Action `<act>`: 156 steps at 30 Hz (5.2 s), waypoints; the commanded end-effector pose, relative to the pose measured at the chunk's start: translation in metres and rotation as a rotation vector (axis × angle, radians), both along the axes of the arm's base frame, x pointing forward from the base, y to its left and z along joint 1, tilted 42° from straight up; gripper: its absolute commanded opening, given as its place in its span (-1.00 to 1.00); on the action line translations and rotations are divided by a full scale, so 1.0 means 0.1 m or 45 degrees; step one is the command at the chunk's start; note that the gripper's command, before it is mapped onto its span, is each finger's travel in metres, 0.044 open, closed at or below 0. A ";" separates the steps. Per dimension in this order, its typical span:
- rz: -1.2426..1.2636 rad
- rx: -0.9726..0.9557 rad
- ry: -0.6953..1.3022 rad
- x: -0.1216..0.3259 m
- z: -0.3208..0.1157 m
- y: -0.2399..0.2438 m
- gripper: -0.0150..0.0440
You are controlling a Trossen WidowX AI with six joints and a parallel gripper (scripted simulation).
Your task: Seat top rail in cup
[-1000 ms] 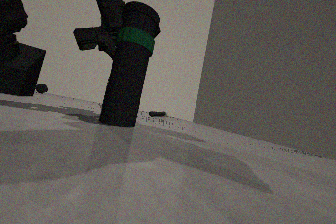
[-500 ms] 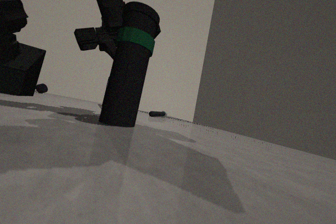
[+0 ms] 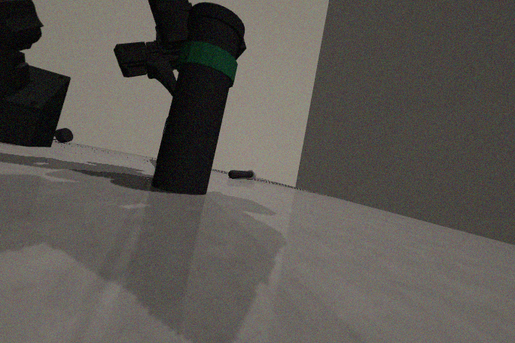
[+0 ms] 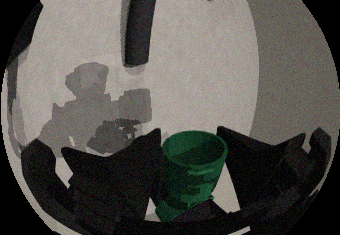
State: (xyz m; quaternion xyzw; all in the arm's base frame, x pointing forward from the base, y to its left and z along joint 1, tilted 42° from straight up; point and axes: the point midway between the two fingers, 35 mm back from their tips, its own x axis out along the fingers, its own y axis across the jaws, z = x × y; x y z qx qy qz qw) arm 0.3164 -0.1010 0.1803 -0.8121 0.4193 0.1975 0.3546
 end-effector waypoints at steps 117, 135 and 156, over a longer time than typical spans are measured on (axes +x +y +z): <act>-2.842 1.357 -2.478 0.00 -1.13 1.70 1.00; -2.839 1.358 -2.481 0.04 -1.49 1.38 1.00; -2.839 1.359 -2.480 0.08 -1.73 1.18 1.00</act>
